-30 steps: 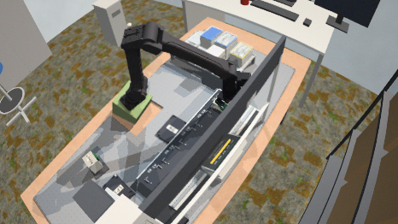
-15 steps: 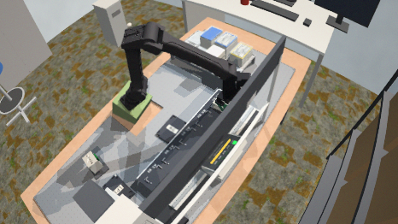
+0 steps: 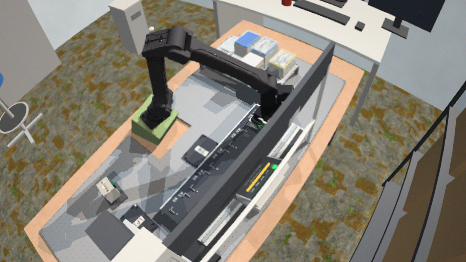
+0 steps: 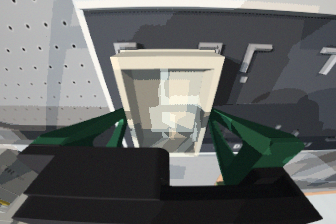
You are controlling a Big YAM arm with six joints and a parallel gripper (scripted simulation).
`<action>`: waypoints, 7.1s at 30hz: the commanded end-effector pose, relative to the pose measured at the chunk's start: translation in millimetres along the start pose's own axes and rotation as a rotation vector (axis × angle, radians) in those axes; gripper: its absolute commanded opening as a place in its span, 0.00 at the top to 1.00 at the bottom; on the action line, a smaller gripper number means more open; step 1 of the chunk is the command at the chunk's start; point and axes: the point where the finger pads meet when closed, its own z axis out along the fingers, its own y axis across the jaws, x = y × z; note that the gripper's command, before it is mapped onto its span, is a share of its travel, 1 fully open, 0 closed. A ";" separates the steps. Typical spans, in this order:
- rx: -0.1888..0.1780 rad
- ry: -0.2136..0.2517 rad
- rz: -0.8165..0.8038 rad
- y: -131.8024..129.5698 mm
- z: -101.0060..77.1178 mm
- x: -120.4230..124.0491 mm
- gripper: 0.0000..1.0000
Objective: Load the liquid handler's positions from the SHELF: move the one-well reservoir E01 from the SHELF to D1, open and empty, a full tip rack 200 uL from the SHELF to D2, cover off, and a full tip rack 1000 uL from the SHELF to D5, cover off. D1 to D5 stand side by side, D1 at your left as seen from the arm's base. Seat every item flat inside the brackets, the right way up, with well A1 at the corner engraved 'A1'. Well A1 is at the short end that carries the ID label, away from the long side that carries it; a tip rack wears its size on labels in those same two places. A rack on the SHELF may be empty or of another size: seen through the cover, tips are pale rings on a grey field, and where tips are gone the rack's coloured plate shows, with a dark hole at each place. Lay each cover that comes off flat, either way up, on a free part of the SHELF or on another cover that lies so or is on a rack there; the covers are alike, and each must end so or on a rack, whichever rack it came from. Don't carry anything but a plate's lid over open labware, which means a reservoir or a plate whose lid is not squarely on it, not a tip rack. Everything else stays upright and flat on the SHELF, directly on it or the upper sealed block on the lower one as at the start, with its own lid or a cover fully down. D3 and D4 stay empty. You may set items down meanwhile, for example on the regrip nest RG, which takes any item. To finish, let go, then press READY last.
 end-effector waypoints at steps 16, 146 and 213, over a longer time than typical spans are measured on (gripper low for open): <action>-0.026 -0.033 0.004 7.5 -12.8 -13.5 0.00; -0.032 -0.034 -0.235 2.8 -163.5 53.6 0.00; -0.025 -0.048 -1.381 7.1 -163.7 159.5 0.00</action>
